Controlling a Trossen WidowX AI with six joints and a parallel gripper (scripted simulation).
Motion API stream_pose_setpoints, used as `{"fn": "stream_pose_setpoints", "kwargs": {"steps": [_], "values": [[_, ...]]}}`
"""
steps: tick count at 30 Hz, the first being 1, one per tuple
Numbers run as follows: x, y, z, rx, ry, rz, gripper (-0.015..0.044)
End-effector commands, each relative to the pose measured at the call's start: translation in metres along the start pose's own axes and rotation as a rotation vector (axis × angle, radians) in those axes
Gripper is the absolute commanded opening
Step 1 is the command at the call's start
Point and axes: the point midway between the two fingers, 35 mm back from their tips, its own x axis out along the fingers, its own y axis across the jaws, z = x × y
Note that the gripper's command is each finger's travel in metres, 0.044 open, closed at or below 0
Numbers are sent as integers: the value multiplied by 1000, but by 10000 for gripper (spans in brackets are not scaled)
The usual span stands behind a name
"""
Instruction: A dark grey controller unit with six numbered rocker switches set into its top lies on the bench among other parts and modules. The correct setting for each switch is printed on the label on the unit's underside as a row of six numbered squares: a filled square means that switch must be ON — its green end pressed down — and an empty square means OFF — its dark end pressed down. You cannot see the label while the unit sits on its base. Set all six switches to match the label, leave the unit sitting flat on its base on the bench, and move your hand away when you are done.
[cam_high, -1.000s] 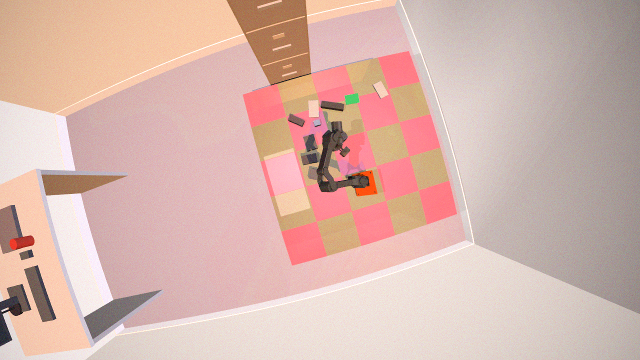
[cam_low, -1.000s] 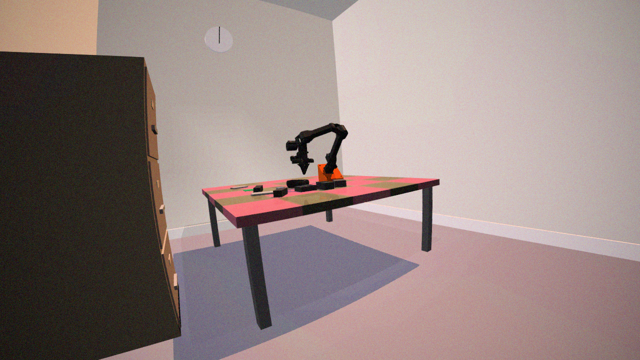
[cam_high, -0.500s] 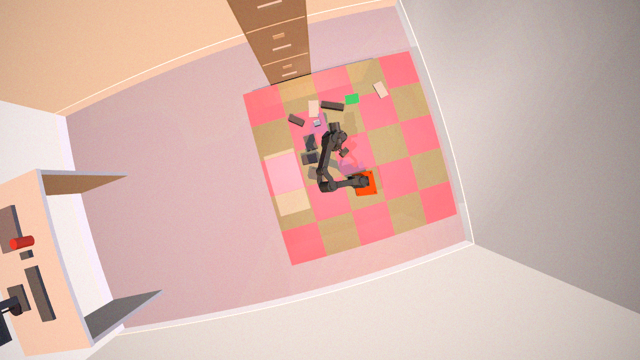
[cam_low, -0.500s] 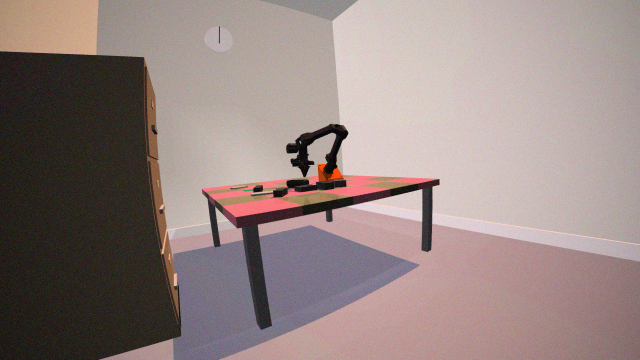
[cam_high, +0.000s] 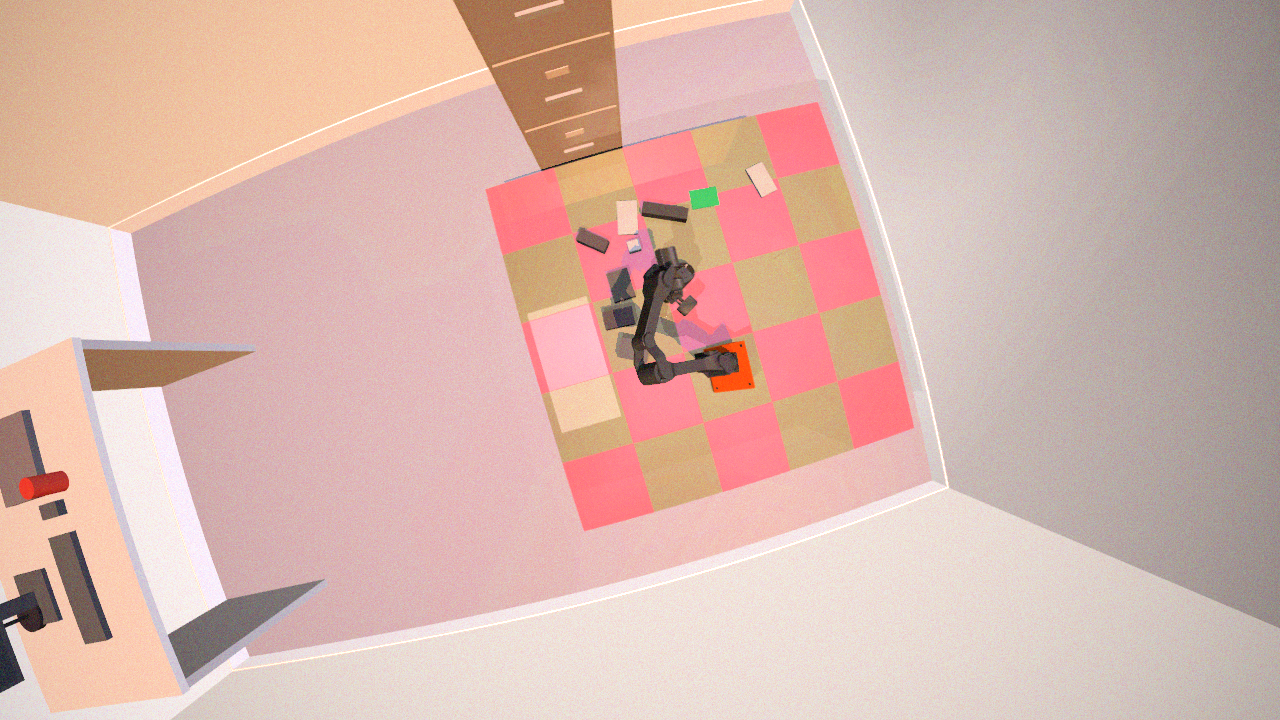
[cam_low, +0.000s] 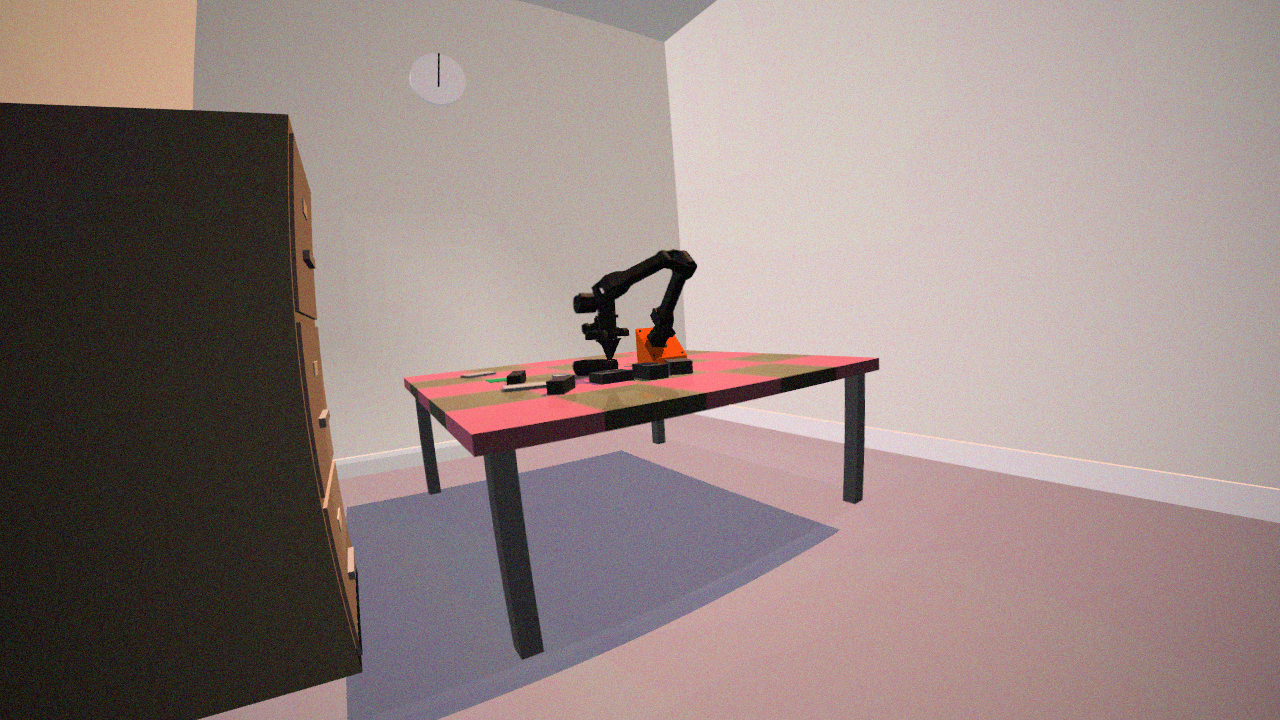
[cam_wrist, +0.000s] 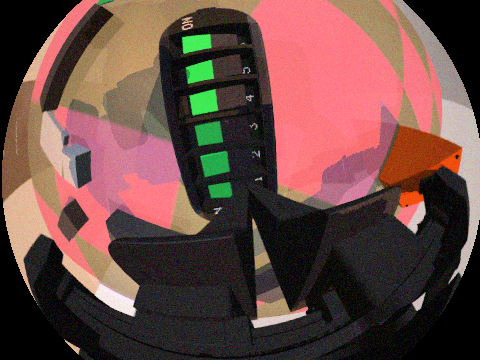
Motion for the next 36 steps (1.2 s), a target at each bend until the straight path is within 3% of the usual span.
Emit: {"fn": "stream_pose_setpoints", "kwargs": {"steps": [1,11,16,36], "values": [[6,-1,0,4,2,0,0],[3,-1,0,2,1,-2,0],[-38,-1,0,5,0,-2,0],[-29,20,21,4,-1,-1,0]]}}
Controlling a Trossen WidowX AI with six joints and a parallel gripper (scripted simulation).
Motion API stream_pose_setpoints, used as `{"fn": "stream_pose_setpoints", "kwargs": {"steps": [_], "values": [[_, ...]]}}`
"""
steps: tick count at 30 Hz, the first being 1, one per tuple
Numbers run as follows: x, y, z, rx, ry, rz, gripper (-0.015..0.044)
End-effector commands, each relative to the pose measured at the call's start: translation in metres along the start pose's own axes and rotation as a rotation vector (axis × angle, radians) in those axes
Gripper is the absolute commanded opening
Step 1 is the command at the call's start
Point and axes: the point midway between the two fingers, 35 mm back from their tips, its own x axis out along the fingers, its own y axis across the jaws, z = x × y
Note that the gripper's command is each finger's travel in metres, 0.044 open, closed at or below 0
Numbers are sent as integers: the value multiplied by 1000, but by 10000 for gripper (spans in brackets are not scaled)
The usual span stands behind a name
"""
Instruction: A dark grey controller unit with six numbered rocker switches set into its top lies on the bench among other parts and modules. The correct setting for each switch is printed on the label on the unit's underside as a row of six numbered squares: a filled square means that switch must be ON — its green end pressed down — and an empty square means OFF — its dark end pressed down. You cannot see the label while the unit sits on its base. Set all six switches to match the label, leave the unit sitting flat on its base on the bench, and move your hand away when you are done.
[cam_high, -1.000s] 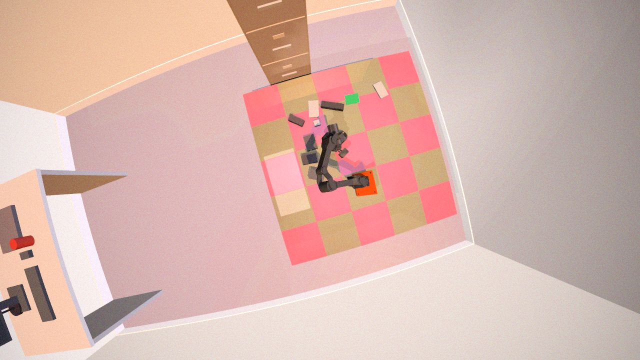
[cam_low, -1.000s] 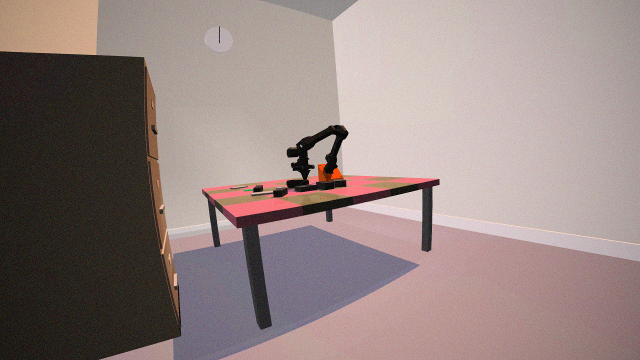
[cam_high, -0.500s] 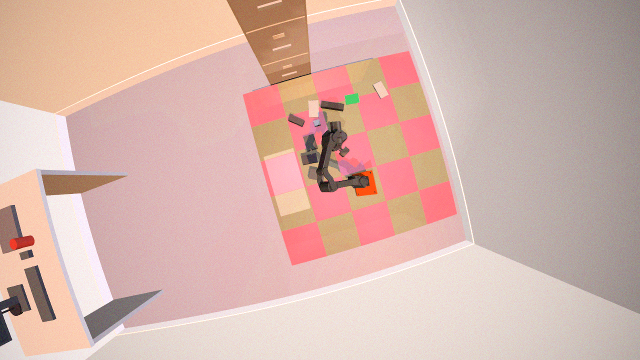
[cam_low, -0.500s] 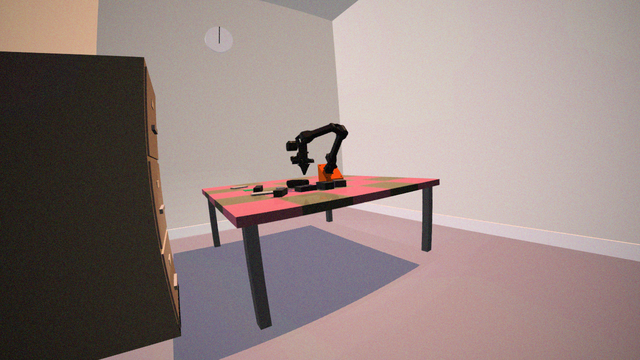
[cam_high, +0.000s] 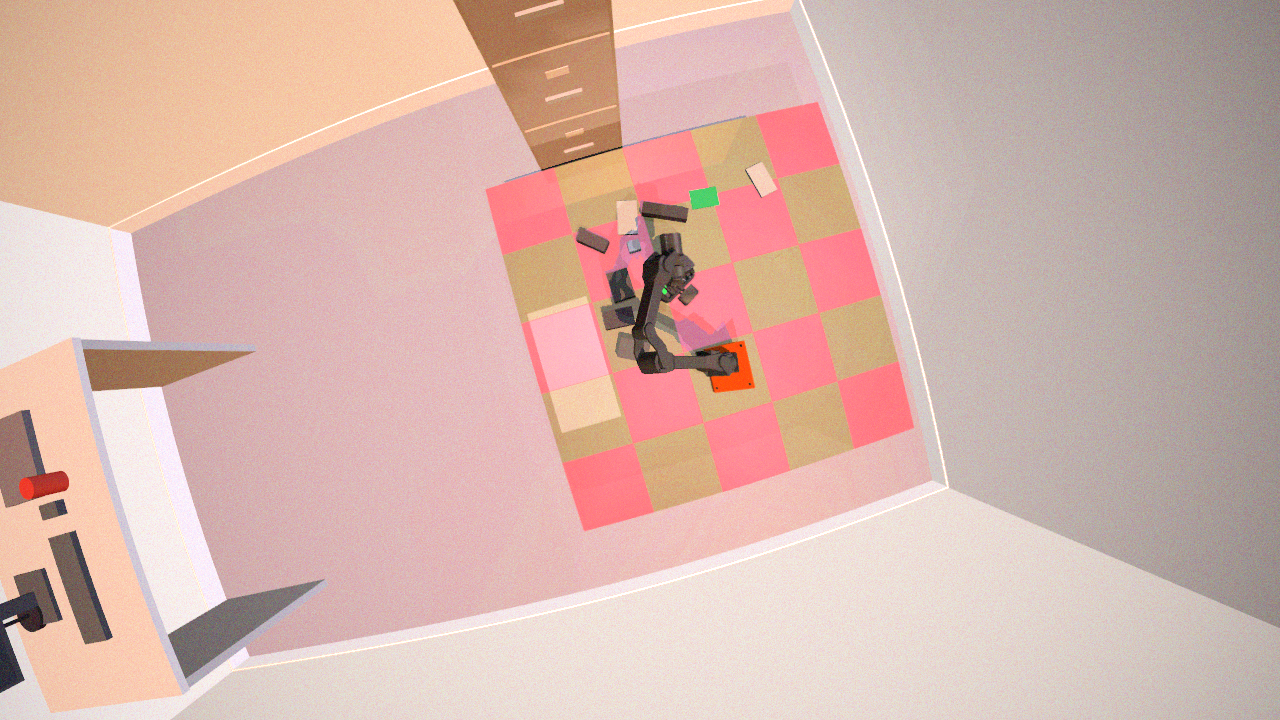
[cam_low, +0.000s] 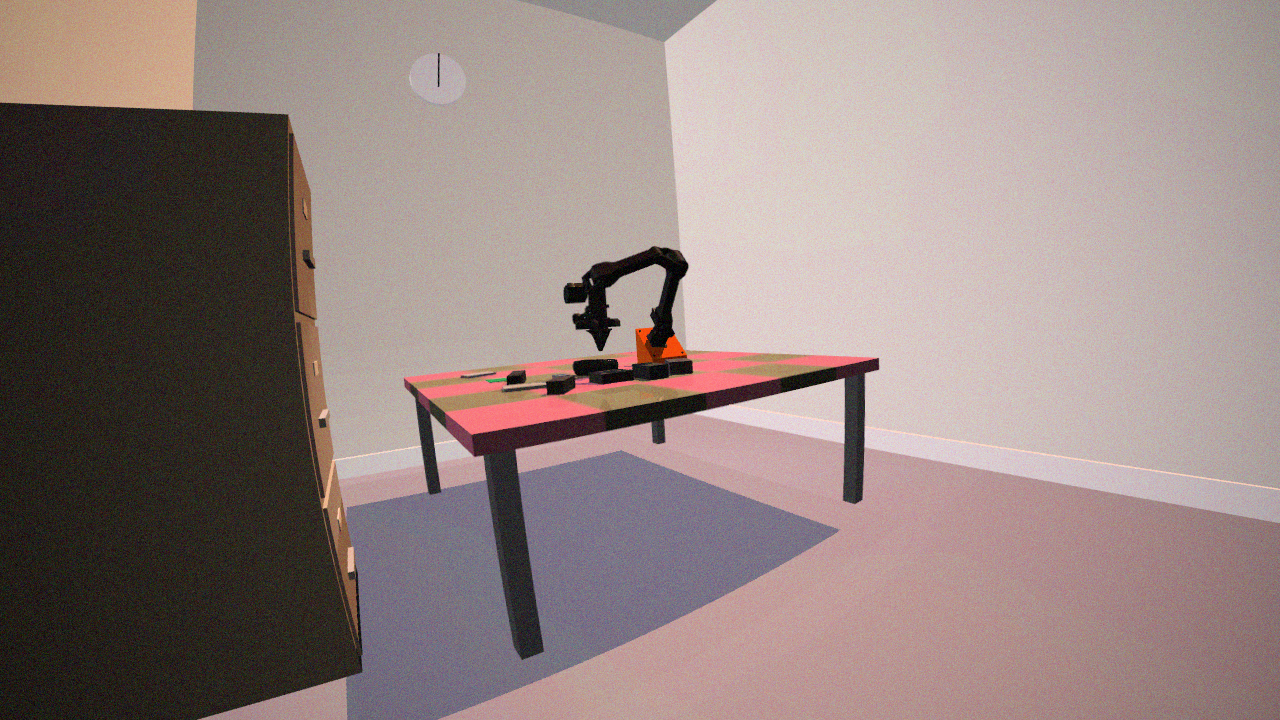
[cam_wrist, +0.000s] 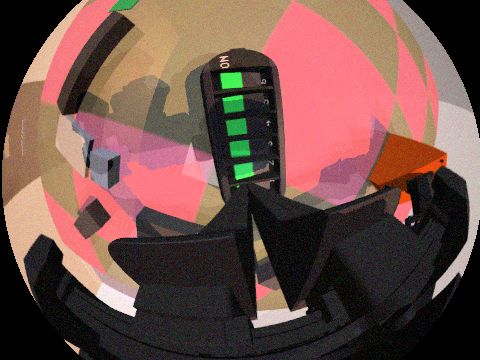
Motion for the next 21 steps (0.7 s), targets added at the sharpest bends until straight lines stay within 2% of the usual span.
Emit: {"fn": "stream_pose_setpoints", "kwargs": {"steps": [1,21], "values": [[6,0,1,5,-1,-3,0],[35,0,0,4,0,-1,0]]}}
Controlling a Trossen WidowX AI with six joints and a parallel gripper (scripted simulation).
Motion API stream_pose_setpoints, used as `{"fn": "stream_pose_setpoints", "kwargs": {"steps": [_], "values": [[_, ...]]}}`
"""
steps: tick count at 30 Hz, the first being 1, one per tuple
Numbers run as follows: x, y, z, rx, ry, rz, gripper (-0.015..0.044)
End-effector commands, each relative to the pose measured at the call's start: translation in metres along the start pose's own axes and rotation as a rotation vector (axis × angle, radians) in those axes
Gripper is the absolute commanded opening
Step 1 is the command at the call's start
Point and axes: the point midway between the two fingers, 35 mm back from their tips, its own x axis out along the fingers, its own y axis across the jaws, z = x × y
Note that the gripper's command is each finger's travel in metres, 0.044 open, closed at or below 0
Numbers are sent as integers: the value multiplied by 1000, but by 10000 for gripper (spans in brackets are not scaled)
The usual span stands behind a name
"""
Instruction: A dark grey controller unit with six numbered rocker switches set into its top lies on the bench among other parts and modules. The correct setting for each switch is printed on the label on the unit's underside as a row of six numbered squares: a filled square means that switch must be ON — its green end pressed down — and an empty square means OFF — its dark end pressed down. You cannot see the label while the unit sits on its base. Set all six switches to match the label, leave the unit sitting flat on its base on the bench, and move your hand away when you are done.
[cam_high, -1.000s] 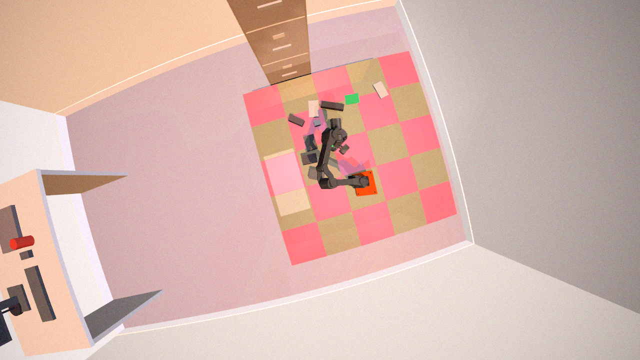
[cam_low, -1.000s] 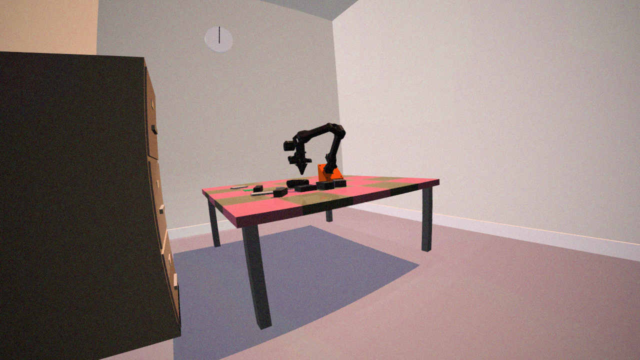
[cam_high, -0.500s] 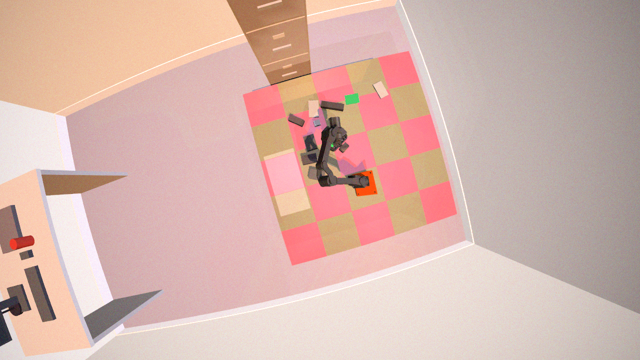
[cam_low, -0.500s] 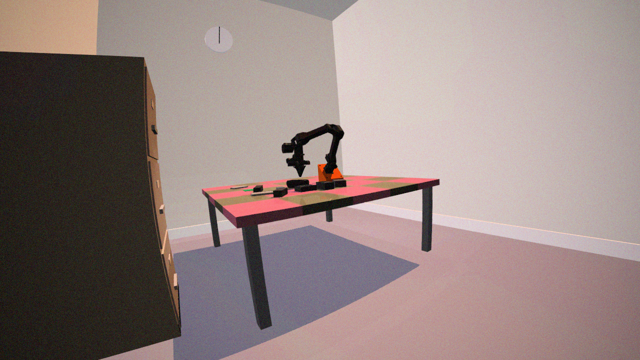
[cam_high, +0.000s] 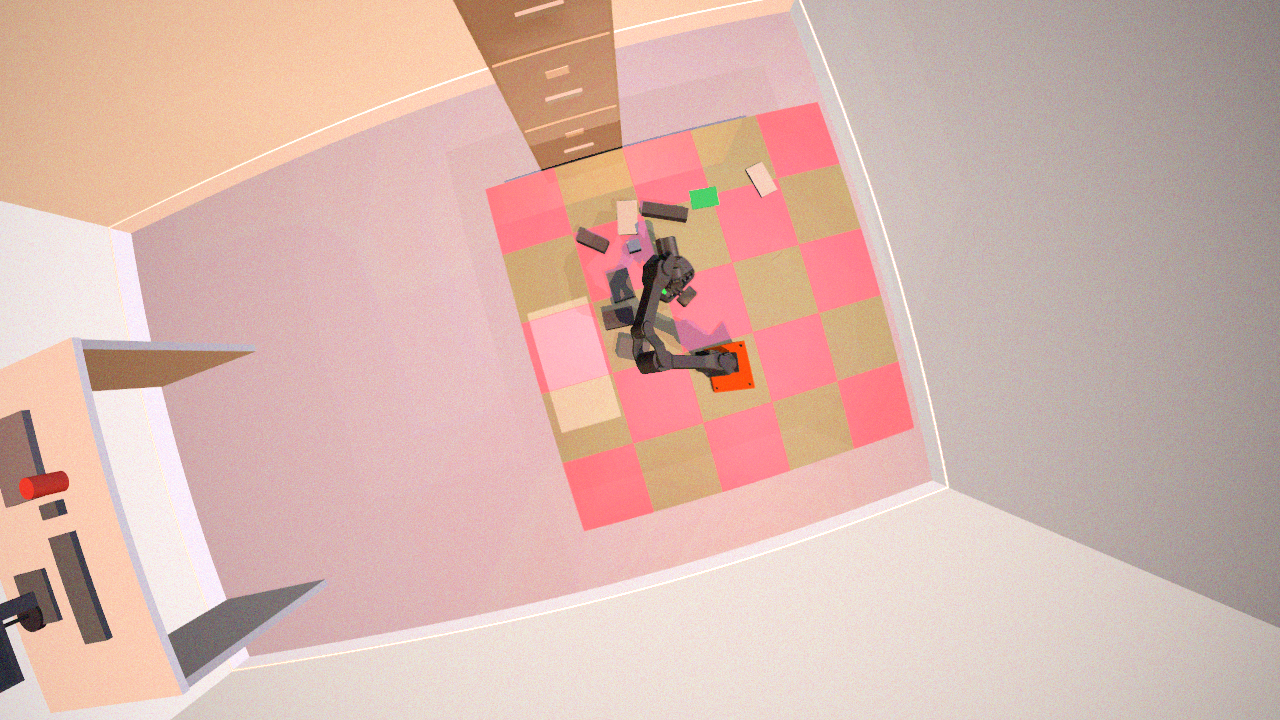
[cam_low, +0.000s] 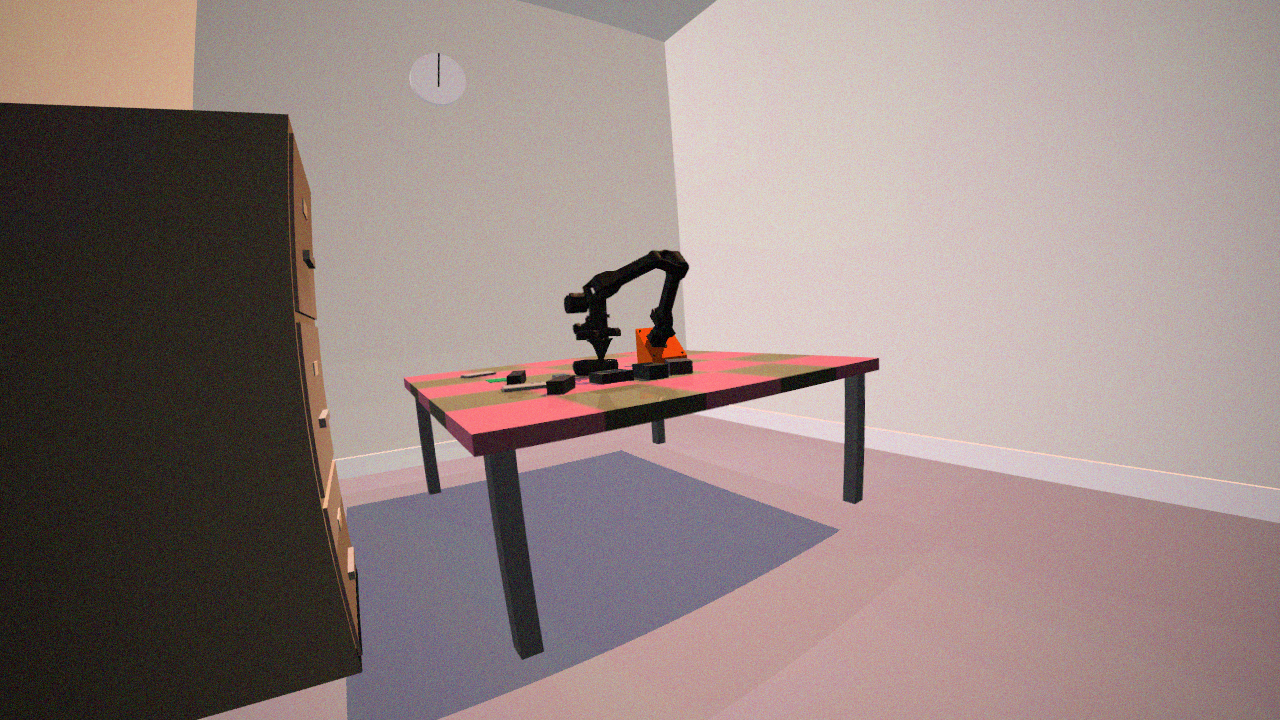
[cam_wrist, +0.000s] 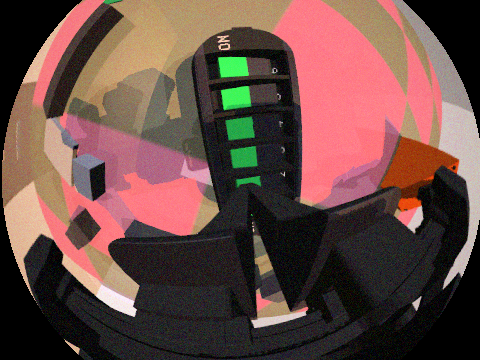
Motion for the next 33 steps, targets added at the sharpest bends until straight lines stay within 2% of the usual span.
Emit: {"fn": "stream_pose_setpoints", "kwargs": {"steps": [1,13,18,23,28,33], "values": [[6,0,0,4,2,2,0],[8,0,0,4,2,3,0],[-34,0,0,5,1,1,0],[-36,0,0,5,1,1,0],[-36,-20,38,5,-1,0,0],[-36,-21,40,5,-1,0,0]]}}
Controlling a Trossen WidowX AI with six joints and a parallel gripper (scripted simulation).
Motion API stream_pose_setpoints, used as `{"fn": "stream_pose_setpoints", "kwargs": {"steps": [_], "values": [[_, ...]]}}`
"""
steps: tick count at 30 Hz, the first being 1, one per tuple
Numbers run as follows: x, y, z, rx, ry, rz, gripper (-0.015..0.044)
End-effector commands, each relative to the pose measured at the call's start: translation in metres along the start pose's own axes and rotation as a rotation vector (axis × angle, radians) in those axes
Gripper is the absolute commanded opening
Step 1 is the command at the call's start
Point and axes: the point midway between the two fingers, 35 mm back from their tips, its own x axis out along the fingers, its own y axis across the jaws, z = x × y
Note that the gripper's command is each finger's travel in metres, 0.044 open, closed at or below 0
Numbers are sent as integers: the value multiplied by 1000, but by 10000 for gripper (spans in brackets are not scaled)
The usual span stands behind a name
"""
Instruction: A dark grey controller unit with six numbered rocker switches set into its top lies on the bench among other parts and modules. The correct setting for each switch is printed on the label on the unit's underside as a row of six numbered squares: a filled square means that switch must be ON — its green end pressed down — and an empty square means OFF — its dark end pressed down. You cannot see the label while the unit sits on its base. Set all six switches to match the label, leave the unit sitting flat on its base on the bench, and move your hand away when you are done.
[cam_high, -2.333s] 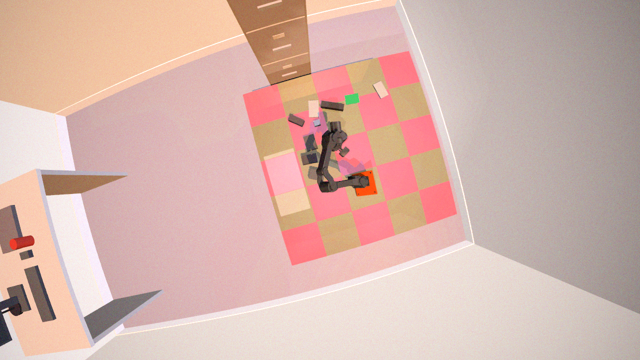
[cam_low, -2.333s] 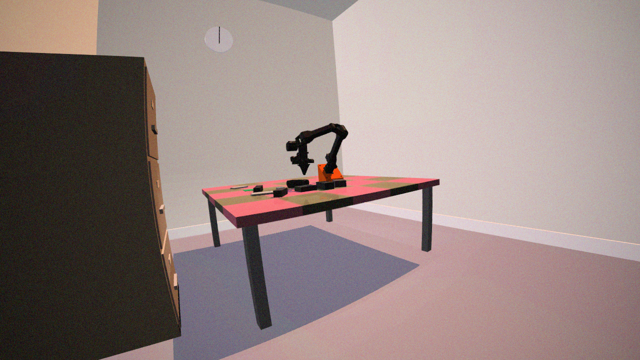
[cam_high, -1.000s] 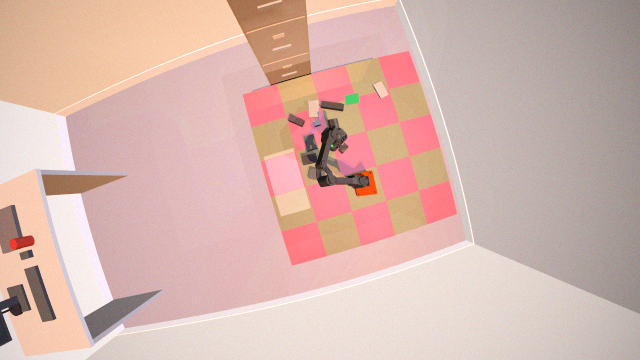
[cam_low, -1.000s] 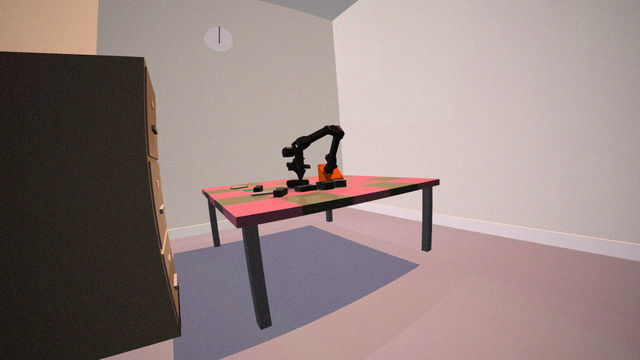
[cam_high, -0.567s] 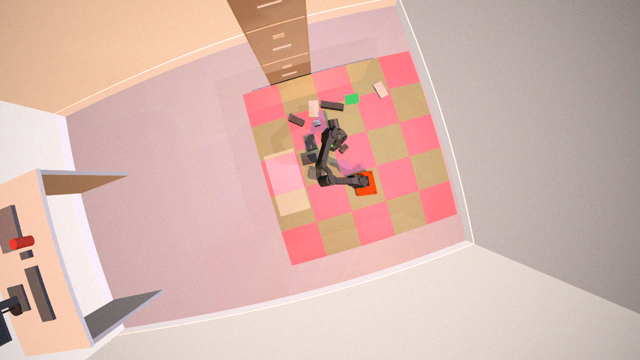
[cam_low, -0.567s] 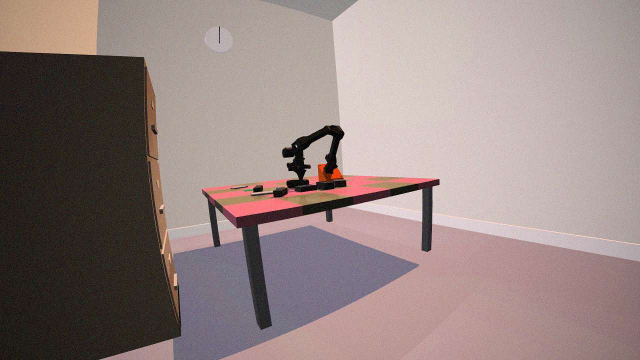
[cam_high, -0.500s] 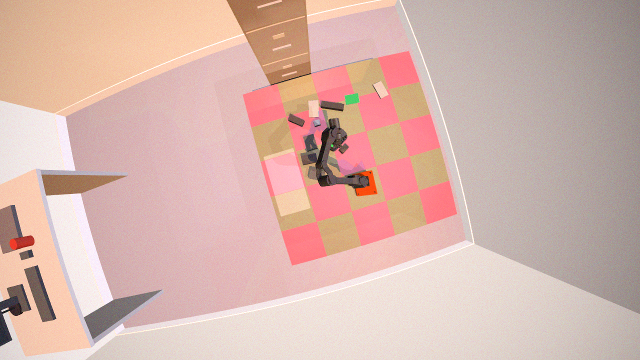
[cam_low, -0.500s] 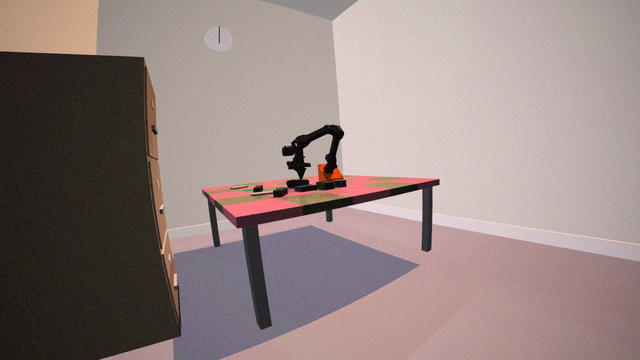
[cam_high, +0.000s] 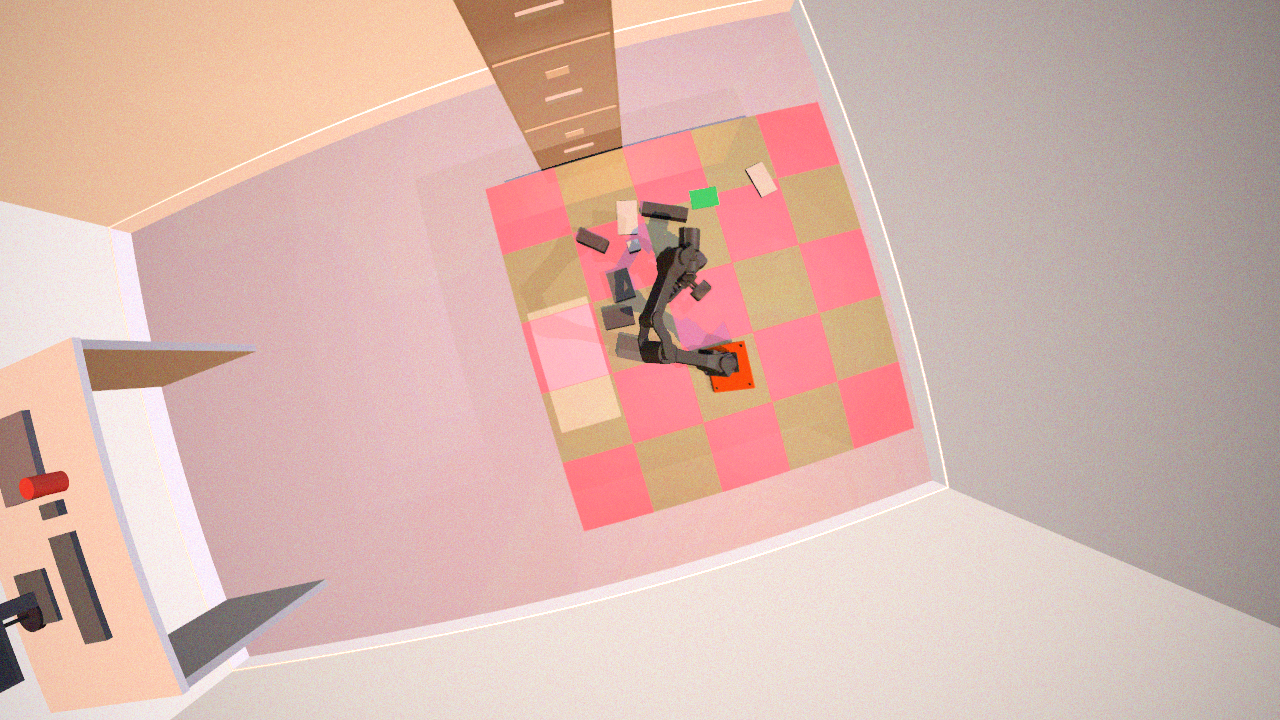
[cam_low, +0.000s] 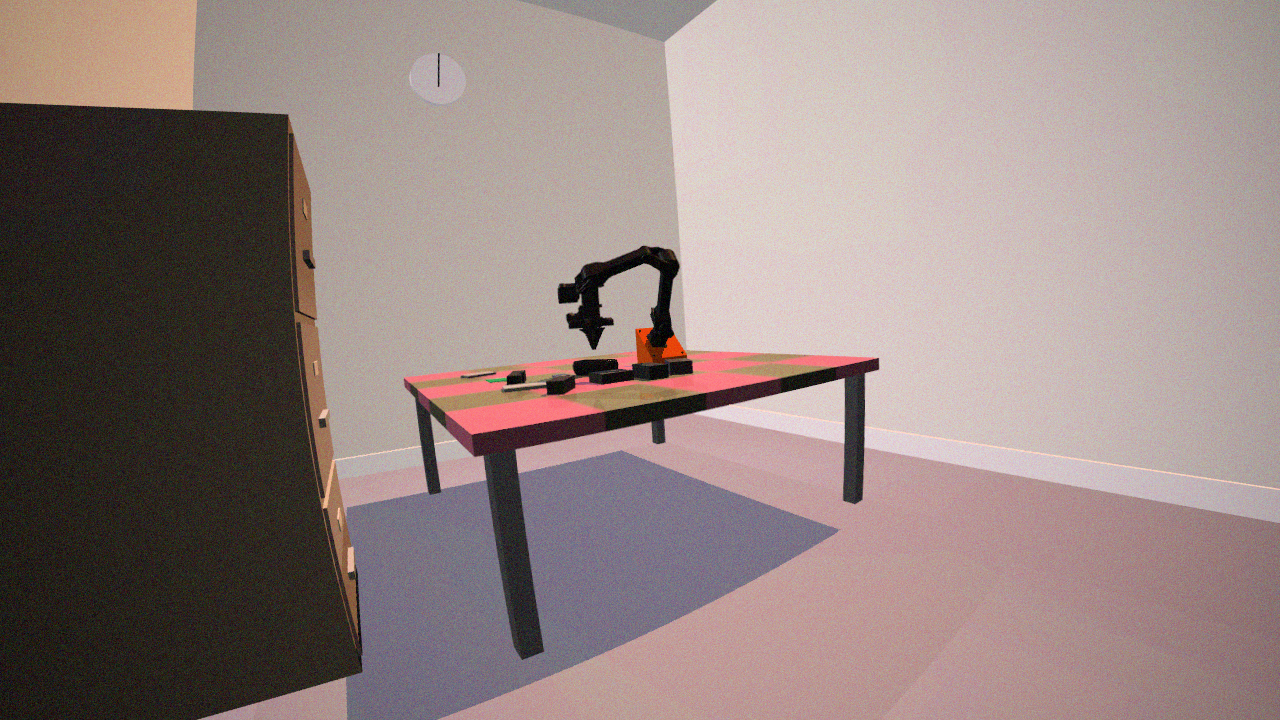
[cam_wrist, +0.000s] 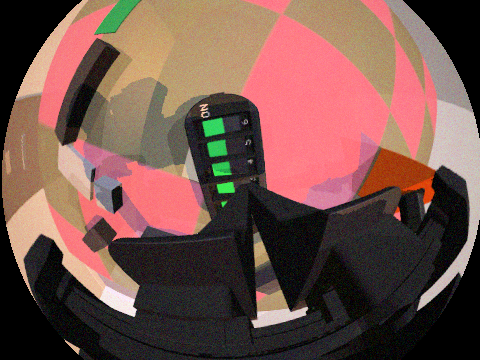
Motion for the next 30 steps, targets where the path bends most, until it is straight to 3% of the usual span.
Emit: {"fn": "stream_pose_setpoints", "kwargs": {"steps": [1,30], "values": [[1,-2,4,-13,-2,1,0],[44,-1,3,-14,-1,2,0]]}}
